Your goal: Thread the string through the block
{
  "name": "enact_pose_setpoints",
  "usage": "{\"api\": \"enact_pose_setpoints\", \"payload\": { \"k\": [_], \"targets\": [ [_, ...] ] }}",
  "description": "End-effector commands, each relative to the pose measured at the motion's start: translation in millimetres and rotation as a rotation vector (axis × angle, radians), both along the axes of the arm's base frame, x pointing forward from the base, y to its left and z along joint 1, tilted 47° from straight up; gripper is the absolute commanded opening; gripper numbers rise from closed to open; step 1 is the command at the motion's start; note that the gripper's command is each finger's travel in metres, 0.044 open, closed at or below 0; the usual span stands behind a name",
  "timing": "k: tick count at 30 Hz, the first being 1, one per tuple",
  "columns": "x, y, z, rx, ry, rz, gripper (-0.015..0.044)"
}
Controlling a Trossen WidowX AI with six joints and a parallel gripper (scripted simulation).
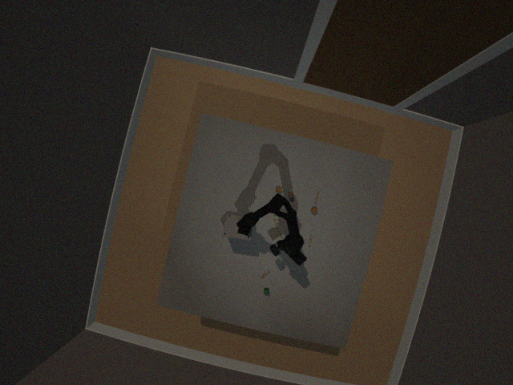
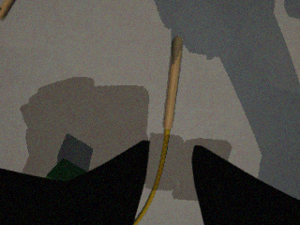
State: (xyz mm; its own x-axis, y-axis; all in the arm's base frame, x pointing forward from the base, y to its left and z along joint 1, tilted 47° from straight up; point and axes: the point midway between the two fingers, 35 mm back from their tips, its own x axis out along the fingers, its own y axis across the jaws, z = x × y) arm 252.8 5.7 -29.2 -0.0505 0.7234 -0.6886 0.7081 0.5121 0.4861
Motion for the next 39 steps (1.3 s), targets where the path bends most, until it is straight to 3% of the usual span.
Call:
{"api": "enact_pose_setpoints", "payload": {
  "k": [1, 39],
  "targets": [
    [0, 2, -4, -0.003, 0.003, -0.002, 0.0123],
    [-4, 43, -41, 0.000, 0.003, -0.001, 0.0123]
  ]
}}
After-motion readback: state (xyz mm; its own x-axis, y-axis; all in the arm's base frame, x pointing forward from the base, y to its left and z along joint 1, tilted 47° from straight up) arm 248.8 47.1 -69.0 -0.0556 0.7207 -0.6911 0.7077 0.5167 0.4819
